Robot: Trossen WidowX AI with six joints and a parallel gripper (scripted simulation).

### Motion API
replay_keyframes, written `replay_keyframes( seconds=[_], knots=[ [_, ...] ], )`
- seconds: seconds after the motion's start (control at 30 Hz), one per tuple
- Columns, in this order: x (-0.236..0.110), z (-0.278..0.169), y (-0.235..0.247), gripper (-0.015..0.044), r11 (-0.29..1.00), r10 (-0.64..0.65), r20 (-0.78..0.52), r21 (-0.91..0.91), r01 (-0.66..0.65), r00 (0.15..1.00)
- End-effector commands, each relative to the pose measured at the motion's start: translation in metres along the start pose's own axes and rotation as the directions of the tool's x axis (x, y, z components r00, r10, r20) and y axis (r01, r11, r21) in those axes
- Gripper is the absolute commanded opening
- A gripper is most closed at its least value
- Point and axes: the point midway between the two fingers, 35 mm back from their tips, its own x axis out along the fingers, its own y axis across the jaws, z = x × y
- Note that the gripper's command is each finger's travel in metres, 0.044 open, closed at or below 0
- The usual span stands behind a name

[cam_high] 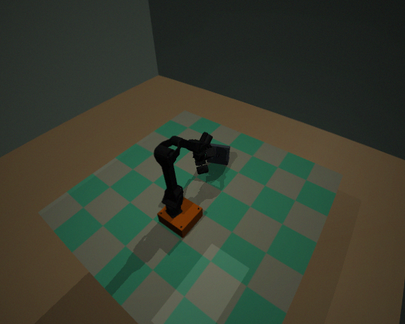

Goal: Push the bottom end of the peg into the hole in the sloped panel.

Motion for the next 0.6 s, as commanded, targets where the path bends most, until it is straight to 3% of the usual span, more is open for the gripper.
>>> replay_keyframes(
  seconds=[0.0,0.57],
  knots=[
    [-0.001,0.002,-0.001,0.0,0.999,0.019,0.008,-0.035,-0.018,1.0],
    [-0.005,0.015,-0.008,0.0,0.98,0.091,0.054,-0.182,-0.08,0.994]
  ],
)
